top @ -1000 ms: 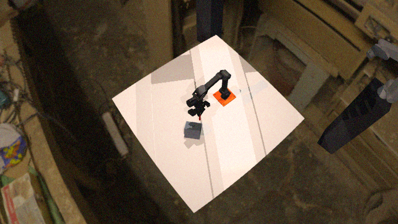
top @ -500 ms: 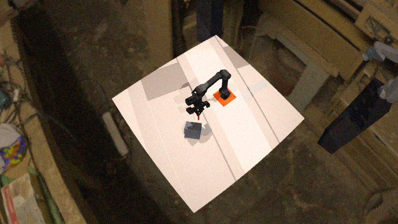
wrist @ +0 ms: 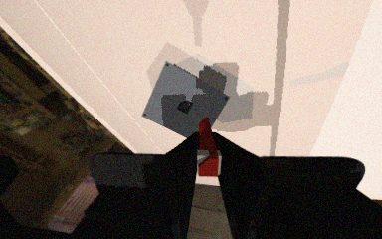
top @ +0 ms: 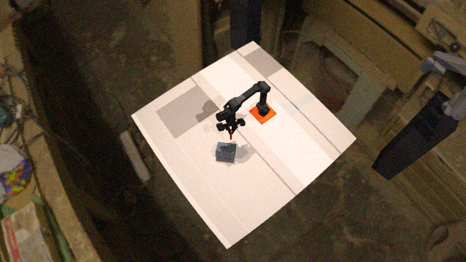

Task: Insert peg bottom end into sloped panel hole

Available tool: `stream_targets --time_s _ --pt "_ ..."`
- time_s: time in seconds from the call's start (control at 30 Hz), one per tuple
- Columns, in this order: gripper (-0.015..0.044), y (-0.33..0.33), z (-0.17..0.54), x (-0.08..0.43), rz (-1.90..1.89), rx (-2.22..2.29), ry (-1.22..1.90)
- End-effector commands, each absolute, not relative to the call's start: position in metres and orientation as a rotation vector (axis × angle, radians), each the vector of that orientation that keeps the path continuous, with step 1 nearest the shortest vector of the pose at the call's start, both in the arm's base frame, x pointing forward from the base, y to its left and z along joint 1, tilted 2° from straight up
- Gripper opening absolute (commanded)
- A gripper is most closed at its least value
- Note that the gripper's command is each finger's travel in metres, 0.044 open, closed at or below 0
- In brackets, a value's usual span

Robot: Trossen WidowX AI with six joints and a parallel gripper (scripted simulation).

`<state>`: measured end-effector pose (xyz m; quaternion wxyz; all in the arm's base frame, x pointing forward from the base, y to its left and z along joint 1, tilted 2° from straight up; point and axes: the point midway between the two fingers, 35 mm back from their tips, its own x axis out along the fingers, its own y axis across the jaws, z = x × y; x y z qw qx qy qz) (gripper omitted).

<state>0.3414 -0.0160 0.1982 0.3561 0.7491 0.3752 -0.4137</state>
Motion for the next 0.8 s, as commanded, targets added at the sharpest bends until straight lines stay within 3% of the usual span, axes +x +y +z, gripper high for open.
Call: stream_targets --time_s 0.0,0.77 --pt "0.0000 -0.0181 0.1993 0.3419 -1.090 1.983 0.949" --pt "0.0000 -0.0275 0.1973 0.3491 -1.193 2.191 0.842"
